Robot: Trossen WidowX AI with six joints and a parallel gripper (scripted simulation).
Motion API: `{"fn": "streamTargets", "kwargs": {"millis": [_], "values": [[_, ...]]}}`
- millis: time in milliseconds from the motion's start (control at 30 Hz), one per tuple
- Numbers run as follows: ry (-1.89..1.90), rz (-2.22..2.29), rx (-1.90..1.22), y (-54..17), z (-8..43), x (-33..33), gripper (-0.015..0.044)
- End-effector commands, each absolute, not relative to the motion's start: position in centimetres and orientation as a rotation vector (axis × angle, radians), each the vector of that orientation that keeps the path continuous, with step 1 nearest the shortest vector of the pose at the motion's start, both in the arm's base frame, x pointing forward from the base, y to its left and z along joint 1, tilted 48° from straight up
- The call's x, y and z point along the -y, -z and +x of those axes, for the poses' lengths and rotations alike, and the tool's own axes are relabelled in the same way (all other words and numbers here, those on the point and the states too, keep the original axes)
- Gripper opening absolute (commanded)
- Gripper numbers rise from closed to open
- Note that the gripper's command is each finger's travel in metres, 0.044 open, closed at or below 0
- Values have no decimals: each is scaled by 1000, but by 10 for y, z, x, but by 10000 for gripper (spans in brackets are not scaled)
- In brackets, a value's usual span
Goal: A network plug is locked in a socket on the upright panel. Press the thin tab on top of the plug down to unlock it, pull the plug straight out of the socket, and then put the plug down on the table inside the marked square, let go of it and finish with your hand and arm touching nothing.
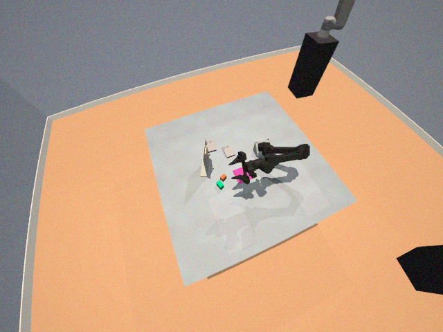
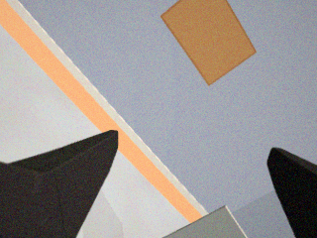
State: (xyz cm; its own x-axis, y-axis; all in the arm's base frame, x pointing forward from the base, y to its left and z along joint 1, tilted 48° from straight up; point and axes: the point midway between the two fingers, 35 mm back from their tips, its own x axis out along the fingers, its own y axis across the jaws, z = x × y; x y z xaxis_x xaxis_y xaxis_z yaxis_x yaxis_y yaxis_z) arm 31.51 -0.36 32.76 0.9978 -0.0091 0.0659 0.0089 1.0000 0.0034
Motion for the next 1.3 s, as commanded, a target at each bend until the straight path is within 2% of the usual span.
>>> {"fn": "streamTargets", "kwargs": {"millis": [0, 267, 300, 667, 967, 1267], "values": [[12, -2, 61, -326, 315, 4, 374], [124, -237, -171, -243, 320, 12, 164], [135, -274, -204, -232, 319, 13, 156], [196, -699, -558, -126, 289, 27, 156], [196, -707, -564, -125, 289, 28, 156], [192, -703, -563, -121, 311, 30, 156]]}}
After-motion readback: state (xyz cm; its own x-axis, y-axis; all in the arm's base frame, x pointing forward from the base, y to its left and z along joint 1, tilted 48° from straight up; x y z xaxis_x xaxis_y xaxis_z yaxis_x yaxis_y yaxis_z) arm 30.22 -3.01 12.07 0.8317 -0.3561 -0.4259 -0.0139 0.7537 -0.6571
